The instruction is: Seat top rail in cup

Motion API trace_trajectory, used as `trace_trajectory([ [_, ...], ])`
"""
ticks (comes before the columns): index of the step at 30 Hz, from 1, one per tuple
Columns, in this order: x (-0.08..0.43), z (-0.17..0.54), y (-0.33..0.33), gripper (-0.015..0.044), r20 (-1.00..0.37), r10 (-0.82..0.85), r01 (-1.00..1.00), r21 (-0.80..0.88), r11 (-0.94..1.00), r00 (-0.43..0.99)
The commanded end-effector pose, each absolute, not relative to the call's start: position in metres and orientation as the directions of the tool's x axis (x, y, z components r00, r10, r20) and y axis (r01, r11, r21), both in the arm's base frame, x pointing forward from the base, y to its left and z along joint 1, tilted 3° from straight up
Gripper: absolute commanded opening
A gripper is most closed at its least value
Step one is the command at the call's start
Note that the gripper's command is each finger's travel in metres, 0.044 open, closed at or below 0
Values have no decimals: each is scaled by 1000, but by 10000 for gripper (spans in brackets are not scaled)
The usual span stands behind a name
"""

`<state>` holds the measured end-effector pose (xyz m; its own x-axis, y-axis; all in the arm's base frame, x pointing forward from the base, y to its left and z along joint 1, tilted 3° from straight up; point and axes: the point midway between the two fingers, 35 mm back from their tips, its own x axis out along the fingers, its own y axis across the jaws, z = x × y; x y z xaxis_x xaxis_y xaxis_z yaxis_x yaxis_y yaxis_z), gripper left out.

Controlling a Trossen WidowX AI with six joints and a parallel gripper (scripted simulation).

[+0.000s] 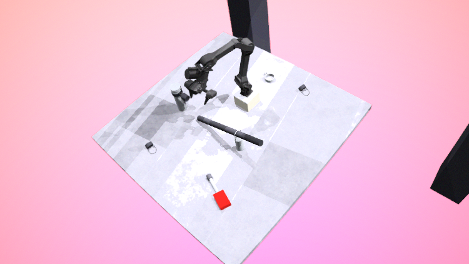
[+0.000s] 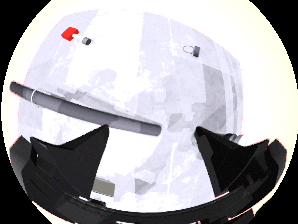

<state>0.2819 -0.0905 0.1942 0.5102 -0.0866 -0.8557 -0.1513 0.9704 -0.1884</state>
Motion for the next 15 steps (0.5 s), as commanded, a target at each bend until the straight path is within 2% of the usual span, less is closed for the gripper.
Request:
trace_trajectory([
  [1,267,225,-65,440,-829,-136,239,-2,971,542],
  [12,267,225,-65,440,-829,-136,239,-2,971,542],
  [15,269,219,-64,440,-845,-126,157,-51,986,519],
])
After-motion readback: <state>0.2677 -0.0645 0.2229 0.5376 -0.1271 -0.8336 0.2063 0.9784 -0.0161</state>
